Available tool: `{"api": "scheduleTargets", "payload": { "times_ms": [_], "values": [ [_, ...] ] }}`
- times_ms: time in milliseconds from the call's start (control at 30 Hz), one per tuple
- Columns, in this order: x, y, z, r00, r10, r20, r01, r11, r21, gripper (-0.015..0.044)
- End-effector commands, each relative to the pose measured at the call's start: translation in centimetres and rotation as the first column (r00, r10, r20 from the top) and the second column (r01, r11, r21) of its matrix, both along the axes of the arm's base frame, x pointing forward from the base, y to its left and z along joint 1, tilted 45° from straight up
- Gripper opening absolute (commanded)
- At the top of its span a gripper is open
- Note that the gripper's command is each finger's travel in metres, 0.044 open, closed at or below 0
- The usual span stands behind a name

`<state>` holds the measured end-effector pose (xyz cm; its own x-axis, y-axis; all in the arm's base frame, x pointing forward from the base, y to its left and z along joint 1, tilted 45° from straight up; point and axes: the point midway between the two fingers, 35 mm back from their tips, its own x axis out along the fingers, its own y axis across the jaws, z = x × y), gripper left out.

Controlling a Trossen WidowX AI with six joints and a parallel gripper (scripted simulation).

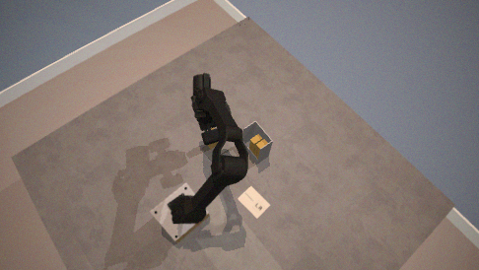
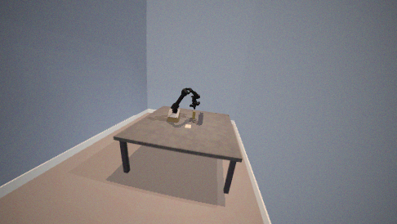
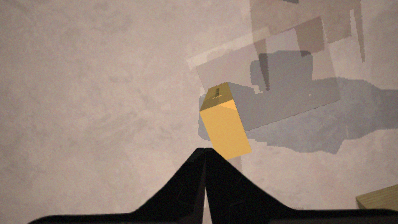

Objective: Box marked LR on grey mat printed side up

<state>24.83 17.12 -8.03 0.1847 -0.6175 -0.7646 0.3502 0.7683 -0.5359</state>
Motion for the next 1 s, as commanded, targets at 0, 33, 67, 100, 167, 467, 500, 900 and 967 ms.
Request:
{"api": "scheduleTargets", "payload": {
  "times_ms": [0, 33, 67, 100, 167, 467, 500, 900, 967],
  "values": [
    [-0.03, 0.09, -0.21, 0.993, 0.084, -0.088, -0.087, 0.996, -0.023, 0.0000],
    [-0.02, 0.11, -0.23, 0.988, 0.106, -0.109, -0.110, 0.994, -0.027, 0.0000],
    [-0.02, 0.13, -0.26, 0.983, 0.127, -0.130, -0.133, 0.991, -0.031, 0.0000],
    [-0.01, 0.15, -0.28, 0.977, 0.149, -0.152, -0.155, 0.987, -0.035, 0.0000],
    [0.00, 0.20, -0.33, 0.962, 0.190, -0.194, -0.201, 0.979, -0.040, 0.0000],
    [0.05, 0.38, -0.55, 0.852, 0.358, -0.382, -0.400, 0.916, -0.035, 0.0000],
    [0.06, 0.40, -0.57, 0.835, 0.375, -0.402, -0.421, 0.906, -0.031, 0.0000],
    [0.11, 0.63, -0.86, 0.581, 0.531, -0.617, -0.643, 0.764, 0.052, 0.0000],
    [0.12, 0.67, -0.91, 0.530, 0.549, -0.646, -0.673, 0.736, 0.073, 0.0000]
  ]
}}
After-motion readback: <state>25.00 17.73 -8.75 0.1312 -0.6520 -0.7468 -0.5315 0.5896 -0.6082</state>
